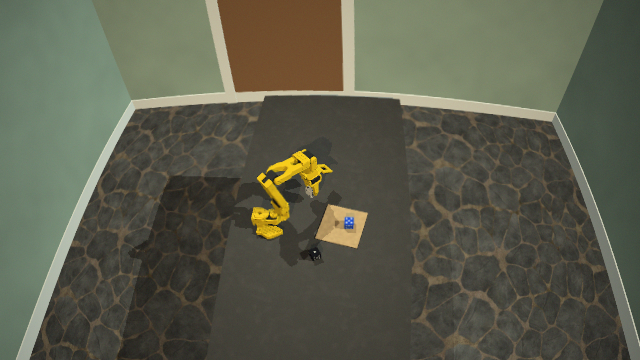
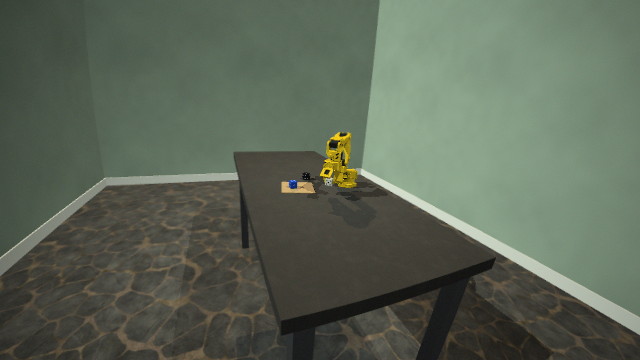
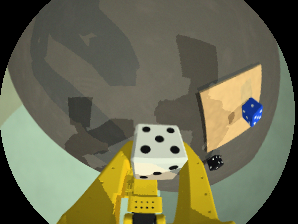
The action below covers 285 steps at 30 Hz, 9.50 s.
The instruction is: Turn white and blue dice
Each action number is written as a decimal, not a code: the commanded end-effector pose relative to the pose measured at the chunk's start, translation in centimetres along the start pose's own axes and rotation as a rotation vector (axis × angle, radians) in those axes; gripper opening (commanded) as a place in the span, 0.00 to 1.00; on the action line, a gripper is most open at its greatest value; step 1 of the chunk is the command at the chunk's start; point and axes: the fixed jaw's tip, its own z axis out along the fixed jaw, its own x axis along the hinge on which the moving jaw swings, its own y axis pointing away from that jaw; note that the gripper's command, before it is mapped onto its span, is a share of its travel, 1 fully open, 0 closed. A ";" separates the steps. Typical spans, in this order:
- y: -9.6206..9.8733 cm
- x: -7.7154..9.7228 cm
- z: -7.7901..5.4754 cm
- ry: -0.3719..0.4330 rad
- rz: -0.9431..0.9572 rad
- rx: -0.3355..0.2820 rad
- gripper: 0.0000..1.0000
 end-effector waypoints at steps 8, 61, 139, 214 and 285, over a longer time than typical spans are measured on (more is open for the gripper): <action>0.3 -0.2 -0.6 -0.068 -0.012 -0.004 0.00; 0.3 -0.2 0.1 -0.075 0.000 -0.004 0.00; 0.3 -0.4 2.9 -0.075 0.000 -0.004 0.00; 0.3 -0.4 3.9 -0.075 0.000 -0.004 0.18; 0.3 0.0 -2.1 -0.075 0.000 -0.004 0.36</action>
